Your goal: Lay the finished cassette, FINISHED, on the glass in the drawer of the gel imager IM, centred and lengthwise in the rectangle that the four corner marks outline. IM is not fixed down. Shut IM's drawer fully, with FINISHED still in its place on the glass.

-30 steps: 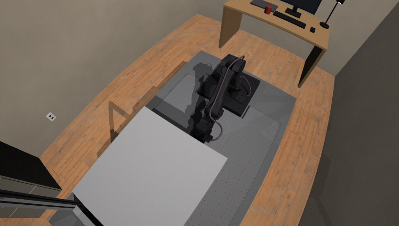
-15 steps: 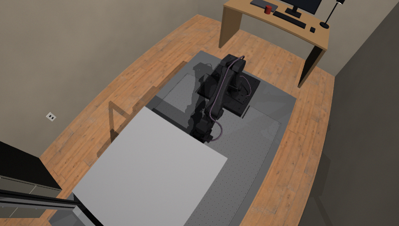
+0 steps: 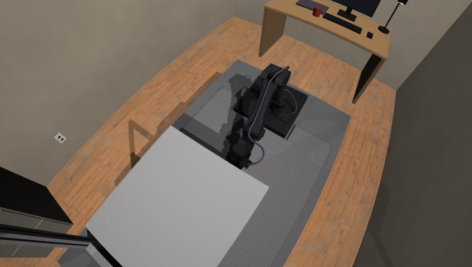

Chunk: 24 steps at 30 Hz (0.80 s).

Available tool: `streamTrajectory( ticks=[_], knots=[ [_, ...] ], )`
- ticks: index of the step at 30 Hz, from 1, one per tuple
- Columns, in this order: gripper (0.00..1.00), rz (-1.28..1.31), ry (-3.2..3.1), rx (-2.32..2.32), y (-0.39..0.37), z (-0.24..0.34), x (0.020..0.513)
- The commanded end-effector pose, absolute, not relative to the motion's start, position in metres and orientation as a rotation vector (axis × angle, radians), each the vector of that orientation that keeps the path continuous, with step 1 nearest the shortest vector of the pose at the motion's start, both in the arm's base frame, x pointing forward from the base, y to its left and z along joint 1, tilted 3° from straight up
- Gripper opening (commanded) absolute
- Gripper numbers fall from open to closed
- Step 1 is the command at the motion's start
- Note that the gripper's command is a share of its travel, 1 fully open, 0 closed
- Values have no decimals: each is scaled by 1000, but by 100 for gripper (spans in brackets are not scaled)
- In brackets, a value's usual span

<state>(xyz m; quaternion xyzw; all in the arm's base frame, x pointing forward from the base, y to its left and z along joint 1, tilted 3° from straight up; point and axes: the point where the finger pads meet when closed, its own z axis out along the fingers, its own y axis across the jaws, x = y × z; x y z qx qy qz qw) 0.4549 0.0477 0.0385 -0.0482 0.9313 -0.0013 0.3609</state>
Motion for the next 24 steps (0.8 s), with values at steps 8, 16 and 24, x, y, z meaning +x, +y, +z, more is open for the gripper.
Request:
streamTrajectory(
  ticks=[8, 16, 24],
  knots=[
    [0, 7, 2274, -120, 48, 52, 485],
    [0, 7, 2274, -120, 49, 53, 494],
    [0, 8, 2274, -119, 49, 53, 503]
  ],
)
